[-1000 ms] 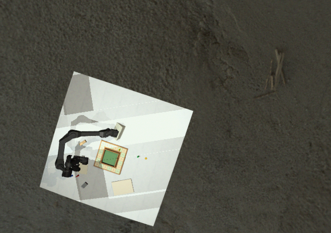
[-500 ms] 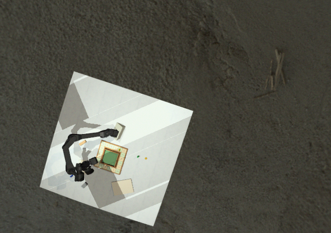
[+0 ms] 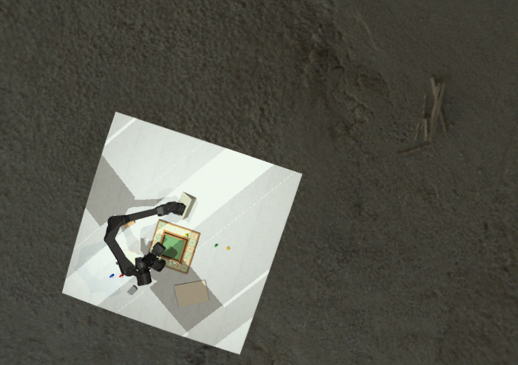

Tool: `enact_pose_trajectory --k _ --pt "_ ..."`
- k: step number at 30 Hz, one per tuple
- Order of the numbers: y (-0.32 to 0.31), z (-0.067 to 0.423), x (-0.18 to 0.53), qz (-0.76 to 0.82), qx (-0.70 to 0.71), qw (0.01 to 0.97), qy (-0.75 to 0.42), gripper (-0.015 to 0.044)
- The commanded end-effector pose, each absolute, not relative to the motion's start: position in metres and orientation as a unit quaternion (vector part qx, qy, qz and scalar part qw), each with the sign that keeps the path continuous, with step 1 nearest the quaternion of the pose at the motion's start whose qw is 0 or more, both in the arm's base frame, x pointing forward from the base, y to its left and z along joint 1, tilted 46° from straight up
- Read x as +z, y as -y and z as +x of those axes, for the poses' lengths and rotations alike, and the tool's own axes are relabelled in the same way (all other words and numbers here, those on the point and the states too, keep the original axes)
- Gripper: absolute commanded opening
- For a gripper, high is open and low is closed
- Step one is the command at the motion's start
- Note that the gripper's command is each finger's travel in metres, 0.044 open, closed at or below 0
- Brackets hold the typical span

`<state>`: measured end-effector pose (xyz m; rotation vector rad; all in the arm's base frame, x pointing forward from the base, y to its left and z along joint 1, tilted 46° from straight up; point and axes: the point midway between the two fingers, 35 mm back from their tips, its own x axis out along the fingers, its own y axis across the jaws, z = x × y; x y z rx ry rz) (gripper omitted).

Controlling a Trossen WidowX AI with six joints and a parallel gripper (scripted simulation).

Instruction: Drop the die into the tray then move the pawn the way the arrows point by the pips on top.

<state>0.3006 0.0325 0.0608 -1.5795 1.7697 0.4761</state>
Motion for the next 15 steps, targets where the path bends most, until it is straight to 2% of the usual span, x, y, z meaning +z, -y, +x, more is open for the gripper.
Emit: enact_pose_trajectory --k 1,8,15 --pt "-0.042 0.291 0.045 -0.632 0.226 0.312 -0.673 0.0000" --pt "-0.055 0.273 0.020 -0.662 0.293 0.240 -0.647 0.0000" --pt "-0.052 0.270 0.017 -0.640 0.322 0.258 -0.648 0.0000"
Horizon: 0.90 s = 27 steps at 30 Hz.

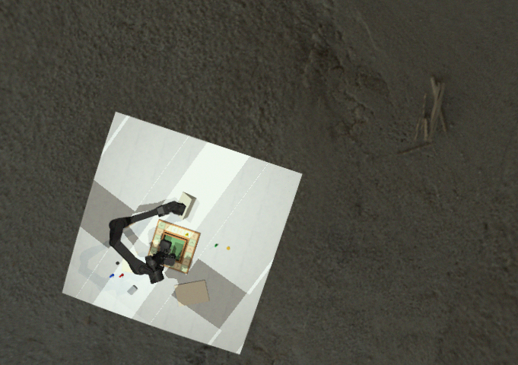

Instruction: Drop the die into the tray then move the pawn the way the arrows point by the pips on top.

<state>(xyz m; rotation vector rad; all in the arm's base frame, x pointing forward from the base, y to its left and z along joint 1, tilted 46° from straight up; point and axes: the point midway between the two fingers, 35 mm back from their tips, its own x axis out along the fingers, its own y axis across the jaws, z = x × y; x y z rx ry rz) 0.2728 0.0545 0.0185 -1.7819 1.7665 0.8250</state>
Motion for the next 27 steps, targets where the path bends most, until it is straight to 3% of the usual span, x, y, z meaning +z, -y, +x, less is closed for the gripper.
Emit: enact_pose_trajectory --k 1,27 --pt "-0.0515 0.2692 0.0161 -0.631 0.334 0.266 -0.648 0.0000" --pt "-0.0466 0.2673 0.0171 -0.483 0.541 0.483 -0.492 0.0000"
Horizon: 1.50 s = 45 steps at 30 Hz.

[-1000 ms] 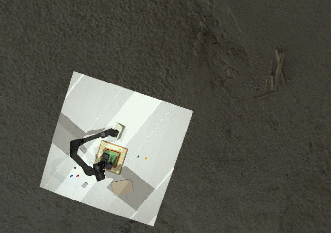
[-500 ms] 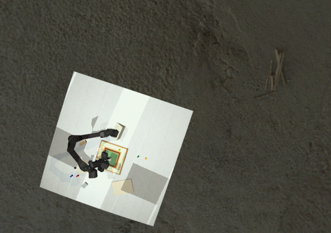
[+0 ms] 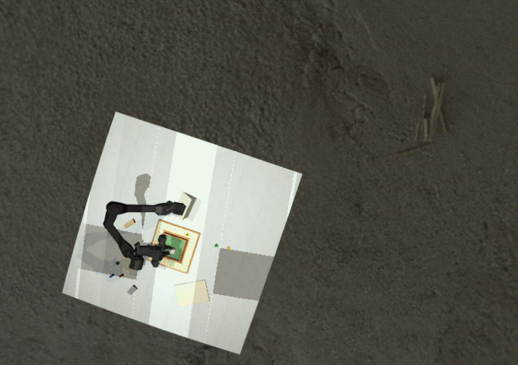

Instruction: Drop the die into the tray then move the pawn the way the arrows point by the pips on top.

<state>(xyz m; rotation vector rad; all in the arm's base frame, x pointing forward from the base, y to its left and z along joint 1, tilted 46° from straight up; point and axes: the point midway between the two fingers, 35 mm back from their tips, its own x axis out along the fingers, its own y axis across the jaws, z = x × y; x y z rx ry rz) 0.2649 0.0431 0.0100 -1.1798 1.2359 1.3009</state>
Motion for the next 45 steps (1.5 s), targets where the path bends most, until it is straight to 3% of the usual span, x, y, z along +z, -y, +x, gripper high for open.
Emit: enact_pose_trajectory --k 1,19,36,41,45 --pt "-0.047 0.269 0.024 -0.483 0.540 0.483 -0.492 0.0000" --pt "-0.047 0.275 0.045 -0.484 0.537 0.484 -0.493 0.0000" --pt "-0.076 0.275 0.071 -0.484 0.538 0.478 -0.497 0.0440" --pt "-0.066 0.268 0.041 -0.570 0.419 0.340 -0.620 0.0440" --pt "-0.067 0.273 0.033 -0.665 0.299 0.243 -0.640 0.0440"
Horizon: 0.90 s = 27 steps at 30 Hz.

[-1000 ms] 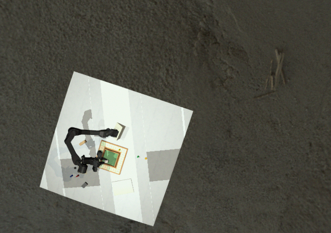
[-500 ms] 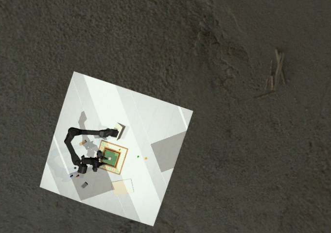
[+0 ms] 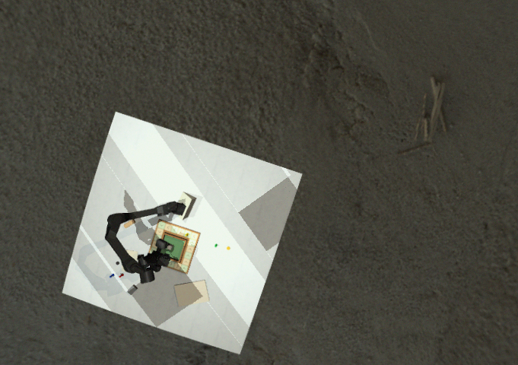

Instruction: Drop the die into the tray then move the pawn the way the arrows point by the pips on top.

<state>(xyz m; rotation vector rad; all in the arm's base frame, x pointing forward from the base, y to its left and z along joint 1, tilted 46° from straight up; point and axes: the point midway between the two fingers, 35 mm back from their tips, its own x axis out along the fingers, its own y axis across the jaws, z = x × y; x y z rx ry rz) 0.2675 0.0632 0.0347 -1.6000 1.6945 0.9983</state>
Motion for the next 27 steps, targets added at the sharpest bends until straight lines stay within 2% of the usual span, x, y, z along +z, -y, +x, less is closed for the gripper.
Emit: enact_pose_trajectory --k 1,5,7,14,20,27 --pt "-0.068 0.274 0.033 -0.670 0.293 0.239 -0.639 0.0440" --pt "-0.068 0.267 0.028 -0.648 0.328 0.246 -0.641 0.0440" --pt "-0.071 0.262 0.024 -0.643 0.313 0.261 -0.649 0.0387" --pt "-0.089 0.209 -0.009 -0.569 0.139 0.404 -0.703 0.0204" --pt "-0.090 0.162 -0.030 -0.483 -0.022 0.510 -0.712 0.0200" --pt "-0.088 0.156 -0.031 -0.472 -0.041 0.520 -0.710 0.0200"
